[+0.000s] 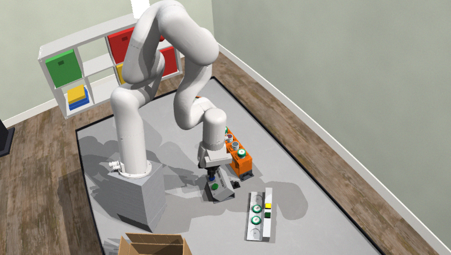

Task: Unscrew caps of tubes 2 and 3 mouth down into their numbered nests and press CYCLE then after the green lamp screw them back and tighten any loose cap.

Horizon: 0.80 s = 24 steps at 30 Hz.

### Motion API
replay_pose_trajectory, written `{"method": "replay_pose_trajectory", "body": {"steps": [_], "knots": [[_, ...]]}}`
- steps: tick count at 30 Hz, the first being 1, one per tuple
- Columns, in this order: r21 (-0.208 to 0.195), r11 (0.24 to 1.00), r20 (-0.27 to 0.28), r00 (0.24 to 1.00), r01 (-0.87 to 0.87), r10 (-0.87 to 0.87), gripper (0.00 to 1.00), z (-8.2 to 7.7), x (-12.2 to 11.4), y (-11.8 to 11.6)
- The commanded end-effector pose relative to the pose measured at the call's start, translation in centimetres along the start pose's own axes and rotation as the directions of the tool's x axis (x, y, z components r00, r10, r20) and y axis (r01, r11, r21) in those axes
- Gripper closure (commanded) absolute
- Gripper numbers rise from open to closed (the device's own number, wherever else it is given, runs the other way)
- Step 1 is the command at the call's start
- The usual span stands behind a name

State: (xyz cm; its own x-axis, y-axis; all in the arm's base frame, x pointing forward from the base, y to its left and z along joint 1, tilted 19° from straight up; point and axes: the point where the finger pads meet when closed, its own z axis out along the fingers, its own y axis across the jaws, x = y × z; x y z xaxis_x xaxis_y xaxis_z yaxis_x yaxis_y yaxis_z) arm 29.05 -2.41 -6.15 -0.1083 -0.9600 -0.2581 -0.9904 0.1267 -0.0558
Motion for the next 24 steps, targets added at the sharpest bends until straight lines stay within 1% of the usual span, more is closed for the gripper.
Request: {"method": "replay_pose_trajectory", "body": {"steps": [1,10,11,13,17,24], "knots": [[-0.002,1.0,-0.001,1.0,-0.001,0.001,1.0,-1.5,0.0,0.1],[-0.002,1.0,-0.001,1.0,-0.001,0.001,1.0,-1.5,0.0,0.1],[-0.002,1.0,-0.001,1.0,-0.001,0.001,1.0,-1.5,0.8,-0.1],[-0.002,1.0,-0.001,1.0,-0.001,0.001,1.0,-1.5,0.8,-0.1],[-0.002,1.0,-0.001,1.0,-0.001,0.001,1.0,-1.4,4.0,-1.3],[-0.001,1.0,-0.002,1.0,-0.001,0.001,1.0,-1.3,8.0,-2.8]]}}
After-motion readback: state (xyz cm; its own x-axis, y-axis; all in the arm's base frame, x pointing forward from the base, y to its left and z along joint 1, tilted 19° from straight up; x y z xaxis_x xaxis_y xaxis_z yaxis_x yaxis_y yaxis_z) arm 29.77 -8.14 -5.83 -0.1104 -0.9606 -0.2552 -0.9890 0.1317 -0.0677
